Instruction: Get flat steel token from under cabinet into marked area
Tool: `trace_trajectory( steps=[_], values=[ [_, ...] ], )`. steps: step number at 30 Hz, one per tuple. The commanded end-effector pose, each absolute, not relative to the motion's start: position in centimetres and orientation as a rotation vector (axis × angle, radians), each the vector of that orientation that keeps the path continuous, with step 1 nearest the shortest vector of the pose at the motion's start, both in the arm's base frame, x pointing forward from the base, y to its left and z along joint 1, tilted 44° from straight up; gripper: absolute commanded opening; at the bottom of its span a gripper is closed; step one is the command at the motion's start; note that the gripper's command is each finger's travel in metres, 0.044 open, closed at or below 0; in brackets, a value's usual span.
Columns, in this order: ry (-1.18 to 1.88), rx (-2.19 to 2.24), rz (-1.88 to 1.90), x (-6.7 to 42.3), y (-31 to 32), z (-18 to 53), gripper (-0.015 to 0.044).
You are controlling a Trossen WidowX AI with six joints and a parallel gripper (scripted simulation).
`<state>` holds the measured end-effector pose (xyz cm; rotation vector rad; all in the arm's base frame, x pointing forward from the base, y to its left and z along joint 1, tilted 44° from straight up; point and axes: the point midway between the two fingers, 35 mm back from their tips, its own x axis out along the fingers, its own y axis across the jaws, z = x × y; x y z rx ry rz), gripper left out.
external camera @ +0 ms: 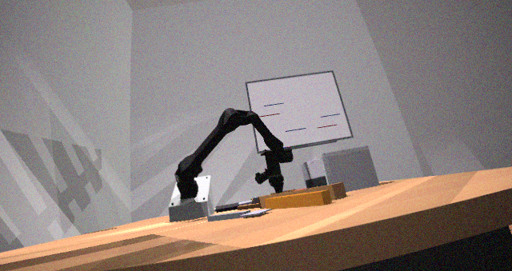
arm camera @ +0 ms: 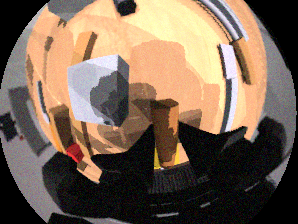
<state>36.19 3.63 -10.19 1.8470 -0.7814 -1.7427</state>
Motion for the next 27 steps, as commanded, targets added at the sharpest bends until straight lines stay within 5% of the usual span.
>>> trace_trajectory(
  steps=[1, 27],
  values=[
    [-0.784, 1.843, -1.746, 35.5, 3.6, -10.3, 0.0],
    [-0.783, 1.842, -1.748, 32.7, 3.8, -10.6, 0.0]
  ],
)
